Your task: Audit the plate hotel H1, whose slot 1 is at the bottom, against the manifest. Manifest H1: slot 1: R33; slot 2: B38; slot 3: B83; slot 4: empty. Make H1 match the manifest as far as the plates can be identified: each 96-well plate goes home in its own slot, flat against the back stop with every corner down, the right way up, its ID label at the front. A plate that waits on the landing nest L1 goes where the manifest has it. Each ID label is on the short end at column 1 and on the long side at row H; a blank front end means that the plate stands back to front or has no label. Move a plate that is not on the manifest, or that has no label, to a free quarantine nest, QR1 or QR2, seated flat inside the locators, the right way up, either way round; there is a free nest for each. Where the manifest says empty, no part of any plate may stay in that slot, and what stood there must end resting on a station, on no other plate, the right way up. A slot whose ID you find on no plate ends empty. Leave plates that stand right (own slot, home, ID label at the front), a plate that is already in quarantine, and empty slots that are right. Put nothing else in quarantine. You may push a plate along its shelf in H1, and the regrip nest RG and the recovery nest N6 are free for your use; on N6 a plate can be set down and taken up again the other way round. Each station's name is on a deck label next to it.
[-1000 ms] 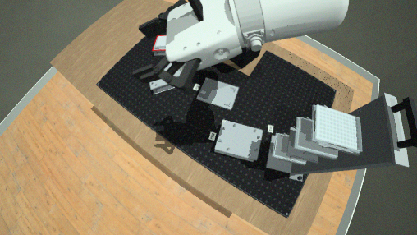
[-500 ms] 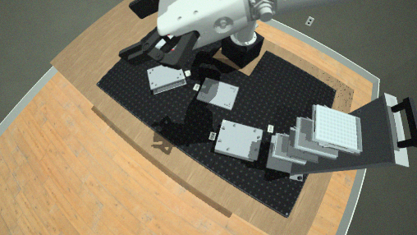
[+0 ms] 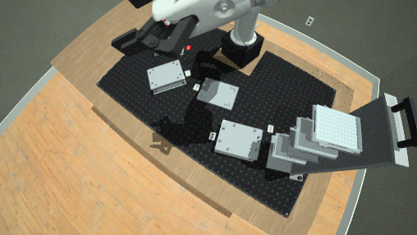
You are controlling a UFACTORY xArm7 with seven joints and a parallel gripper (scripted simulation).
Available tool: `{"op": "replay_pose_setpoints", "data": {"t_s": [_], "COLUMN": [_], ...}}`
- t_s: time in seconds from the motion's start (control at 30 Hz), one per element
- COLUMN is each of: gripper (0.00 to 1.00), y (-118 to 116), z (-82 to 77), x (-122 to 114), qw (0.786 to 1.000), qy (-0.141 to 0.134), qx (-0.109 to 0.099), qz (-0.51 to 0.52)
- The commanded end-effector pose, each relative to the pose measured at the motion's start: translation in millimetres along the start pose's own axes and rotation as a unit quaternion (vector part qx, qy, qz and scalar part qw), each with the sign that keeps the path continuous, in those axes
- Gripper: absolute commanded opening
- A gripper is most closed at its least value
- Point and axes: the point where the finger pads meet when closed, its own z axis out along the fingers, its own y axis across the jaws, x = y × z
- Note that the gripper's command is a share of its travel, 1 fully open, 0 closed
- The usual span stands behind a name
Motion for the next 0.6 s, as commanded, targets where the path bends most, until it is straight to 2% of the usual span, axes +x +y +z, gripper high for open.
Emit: {"op": "replay_pose_setpoints", "data": {"t_s": [0.0, 0.07, 0.23, 0.3, 0.57], "gripper": [1.0, 1.0, 1.0, 1.0, 1.0], "y": [0, 0, -3, -3, -6], "z": [-0.7, -0.7, 6.0, 6.0, 10.3], "x": [2, 2, -21, -21, -42], "qw": [1.0, 1.0, 0.997, 0.997, 0.977], "qy": [0.001, 0.001, -0.036, -0.036, -0.093], "qx": [0.001, 0.001, 0.008, 0.008, 0.029], "qz": [0.002, 0.002, -0.072, -0.072, -0.189]}}
